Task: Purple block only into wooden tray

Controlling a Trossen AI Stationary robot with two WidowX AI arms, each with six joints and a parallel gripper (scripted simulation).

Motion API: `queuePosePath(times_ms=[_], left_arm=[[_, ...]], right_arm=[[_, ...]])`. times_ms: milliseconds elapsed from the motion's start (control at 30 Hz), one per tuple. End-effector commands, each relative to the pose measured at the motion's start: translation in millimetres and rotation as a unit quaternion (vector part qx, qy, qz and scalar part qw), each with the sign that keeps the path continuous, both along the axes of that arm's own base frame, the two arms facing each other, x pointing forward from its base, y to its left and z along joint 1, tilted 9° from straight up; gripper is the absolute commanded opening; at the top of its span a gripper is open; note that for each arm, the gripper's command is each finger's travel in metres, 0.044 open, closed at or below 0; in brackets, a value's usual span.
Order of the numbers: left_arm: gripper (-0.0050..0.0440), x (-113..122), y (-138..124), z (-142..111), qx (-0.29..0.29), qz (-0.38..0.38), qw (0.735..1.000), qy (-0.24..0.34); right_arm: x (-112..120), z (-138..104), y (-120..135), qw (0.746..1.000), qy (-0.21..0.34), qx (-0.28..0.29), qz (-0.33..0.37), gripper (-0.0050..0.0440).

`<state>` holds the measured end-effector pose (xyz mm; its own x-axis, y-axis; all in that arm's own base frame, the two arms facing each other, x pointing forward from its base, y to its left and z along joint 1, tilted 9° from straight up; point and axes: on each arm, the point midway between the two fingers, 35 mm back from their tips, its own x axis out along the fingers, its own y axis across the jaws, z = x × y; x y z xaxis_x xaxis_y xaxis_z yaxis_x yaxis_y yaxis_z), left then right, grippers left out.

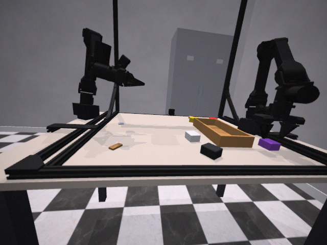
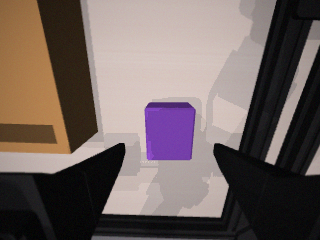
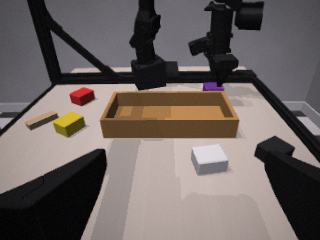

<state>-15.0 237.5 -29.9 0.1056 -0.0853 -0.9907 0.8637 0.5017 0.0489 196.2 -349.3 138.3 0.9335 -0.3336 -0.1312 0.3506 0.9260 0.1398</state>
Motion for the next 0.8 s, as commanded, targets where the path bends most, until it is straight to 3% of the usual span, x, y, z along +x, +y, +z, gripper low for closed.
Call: queuePosePath(times_ms=[0,767], left_arm=[[0.0400,2,-5,-9,-0.008,0.001,1.000,-0.004],[0.0400,6,-8,-37,-0.008,0.001,1.000,-0.004]], right_arm=[[0,0,0,1.000,0.000,-0.003,0.001,0.0400],[0,0,0,1.000,0.000,-0.003,0.001,0.0400]])
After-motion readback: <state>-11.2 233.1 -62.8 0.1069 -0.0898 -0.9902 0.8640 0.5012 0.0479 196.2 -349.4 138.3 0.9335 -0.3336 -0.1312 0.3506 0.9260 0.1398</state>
